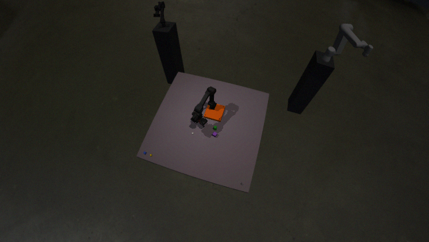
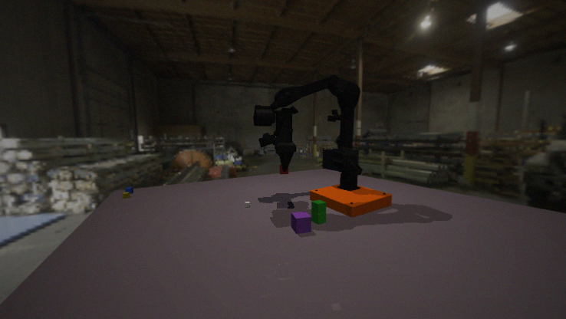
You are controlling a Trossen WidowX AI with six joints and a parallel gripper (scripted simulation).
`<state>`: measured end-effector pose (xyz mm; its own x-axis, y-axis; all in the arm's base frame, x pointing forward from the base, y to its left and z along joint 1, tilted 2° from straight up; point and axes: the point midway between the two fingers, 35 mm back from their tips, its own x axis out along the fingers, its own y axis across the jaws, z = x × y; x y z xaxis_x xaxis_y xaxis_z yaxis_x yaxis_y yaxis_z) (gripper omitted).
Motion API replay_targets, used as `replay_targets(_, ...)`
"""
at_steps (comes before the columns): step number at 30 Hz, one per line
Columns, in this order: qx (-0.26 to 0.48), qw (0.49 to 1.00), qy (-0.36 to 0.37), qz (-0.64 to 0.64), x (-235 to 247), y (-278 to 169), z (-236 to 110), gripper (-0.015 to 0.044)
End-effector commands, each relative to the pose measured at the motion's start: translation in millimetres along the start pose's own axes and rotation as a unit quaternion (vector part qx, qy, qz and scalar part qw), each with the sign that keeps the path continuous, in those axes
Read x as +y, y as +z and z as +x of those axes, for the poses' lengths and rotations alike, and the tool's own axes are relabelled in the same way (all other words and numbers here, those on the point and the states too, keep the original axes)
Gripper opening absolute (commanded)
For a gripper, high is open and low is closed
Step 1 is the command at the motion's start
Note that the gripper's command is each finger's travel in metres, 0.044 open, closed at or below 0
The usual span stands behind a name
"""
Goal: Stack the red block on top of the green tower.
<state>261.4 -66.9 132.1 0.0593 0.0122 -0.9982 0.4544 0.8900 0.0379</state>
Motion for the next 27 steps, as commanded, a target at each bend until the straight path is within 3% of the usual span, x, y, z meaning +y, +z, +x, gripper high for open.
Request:
replay_targets(1, 0.0, 1.0, -0.002, 0.002, 15, -3, 0, 0.0)
replay_targets(27, 0.004, 1.0, 0.004, 0.002, 120, -58, -1, 0.0)
